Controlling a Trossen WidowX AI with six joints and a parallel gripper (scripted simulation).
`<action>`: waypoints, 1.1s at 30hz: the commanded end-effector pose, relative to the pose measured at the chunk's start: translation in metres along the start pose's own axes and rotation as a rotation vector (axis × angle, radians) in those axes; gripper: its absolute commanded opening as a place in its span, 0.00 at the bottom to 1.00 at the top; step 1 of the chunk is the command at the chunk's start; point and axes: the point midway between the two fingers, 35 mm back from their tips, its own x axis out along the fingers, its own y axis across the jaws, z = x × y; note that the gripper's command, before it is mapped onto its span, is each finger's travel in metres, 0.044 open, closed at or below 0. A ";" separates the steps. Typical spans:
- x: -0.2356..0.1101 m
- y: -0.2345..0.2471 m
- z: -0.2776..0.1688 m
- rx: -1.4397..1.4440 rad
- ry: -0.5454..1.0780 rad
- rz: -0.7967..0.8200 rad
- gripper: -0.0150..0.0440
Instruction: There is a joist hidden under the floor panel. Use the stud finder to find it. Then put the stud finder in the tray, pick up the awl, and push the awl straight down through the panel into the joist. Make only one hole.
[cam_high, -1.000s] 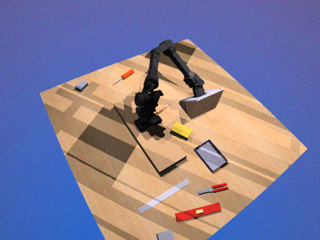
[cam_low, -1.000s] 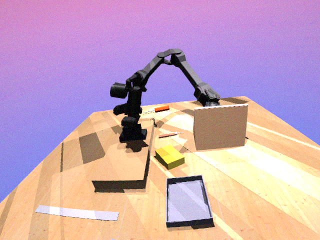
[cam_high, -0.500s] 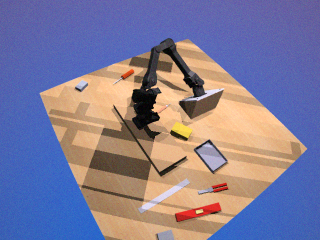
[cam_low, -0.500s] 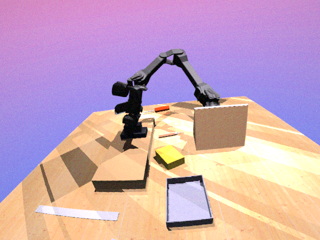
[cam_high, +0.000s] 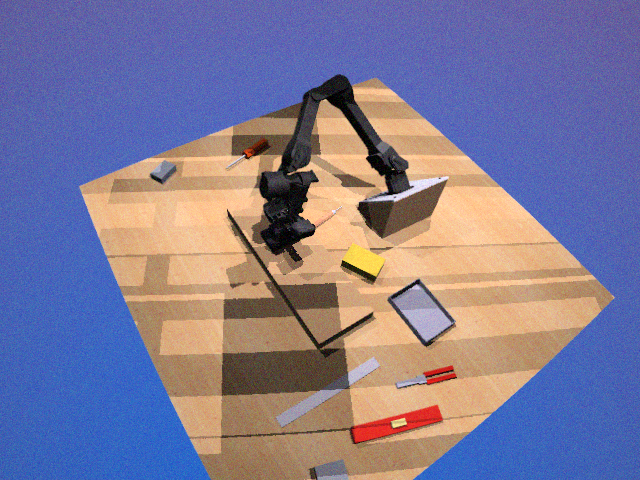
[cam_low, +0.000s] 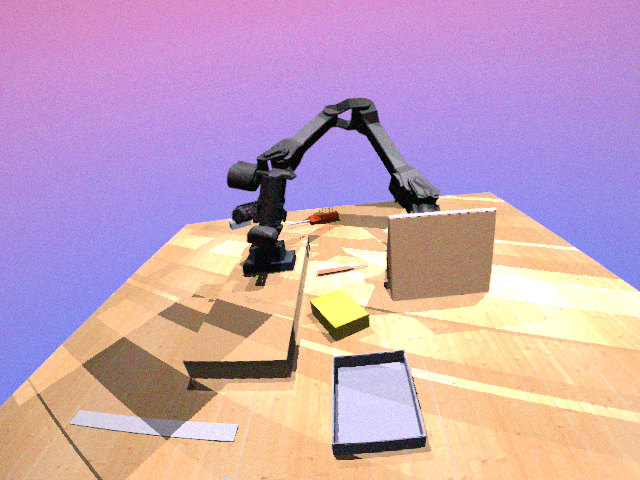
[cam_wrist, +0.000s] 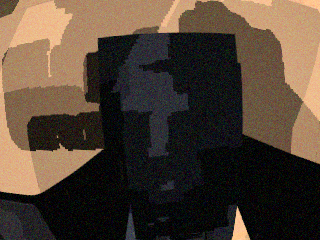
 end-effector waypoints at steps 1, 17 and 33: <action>0.000 -0.008 0.000 -0.001 0.002 -0.004 0.25; 0.000 -0.031 0.000 -0.001 0.002 -0.005 0.25; 0.000 -0.054 0.000 -0.001 0.002 -0.005 0.25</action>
